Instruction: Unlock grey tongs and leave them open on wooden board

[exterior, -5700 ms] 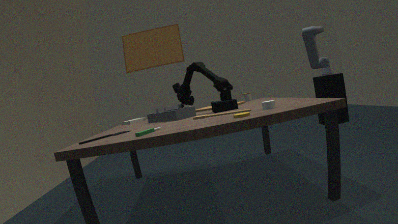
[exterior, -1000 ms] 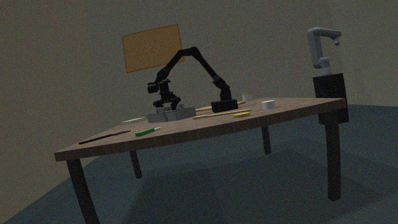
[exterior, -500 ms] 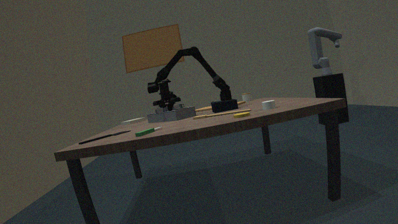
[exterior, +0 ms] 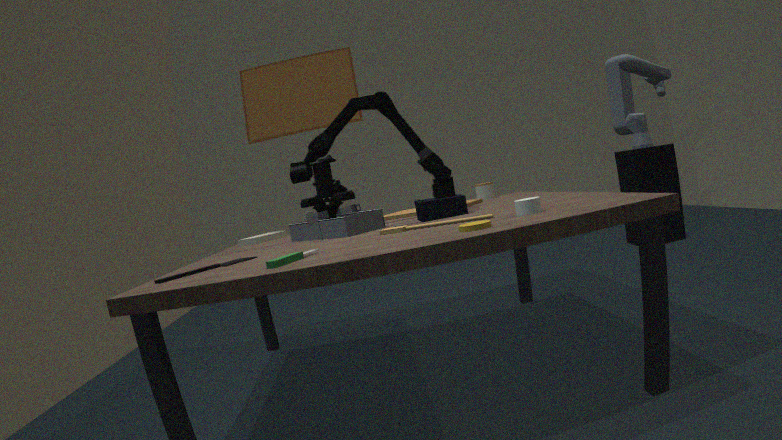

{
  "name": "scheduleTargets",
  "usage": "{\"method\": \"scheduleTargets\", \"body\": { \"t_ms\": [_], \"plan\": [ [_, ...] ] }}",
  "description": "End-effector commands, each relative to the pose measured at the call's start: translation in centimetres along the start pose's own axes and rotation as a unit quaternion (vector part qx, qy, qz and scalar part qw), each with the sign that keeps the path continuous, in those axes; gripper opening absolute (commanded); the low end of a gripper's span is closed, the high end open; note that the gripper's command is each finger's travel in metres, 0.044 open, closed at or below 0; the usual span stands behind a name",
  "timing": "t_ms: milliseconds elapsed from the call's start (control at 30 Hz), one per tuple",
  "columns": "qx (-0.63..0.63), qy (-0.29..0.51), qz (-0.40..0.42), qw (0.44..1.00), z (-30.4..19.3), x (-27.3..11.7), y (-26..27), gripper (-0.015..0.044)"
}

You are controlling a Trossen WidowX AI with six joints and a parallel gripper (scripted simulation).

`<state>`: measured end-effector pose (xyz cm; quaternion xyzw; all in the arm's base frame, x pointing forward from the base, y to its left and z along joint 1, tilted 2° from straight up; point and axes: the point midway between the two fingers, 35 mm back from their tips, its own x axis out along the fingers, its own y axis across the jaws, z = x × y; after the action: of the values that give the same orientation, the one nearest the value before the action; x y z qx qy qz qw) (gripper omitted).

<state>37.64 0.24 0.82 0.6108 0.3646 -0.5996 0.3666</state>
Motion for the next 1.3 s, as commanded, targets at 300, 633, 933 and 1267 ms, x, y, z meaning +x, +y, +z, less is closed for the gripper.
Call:
{"method": "scheduleTargets", "body": {
  "t_ms": [300, 633, 933, 1267],
  "plan": [
    [0.002, 0.000, -0.003, 1.000, -0.2, -6.4, 0.4, -0.0150],
    [0.003, -0.001, -0.004, 1.000, 0.0, -9.7, 0.1, -0.0150],
    [-0.021, -0.002, -0.005, 1.000, 1.3, -9.5, 0.7, -0.0150],
    [-0.111, -0.003, -0.004, 0.994, 7.0, -9.6, 2.6, -0.0150]
  ]
}}
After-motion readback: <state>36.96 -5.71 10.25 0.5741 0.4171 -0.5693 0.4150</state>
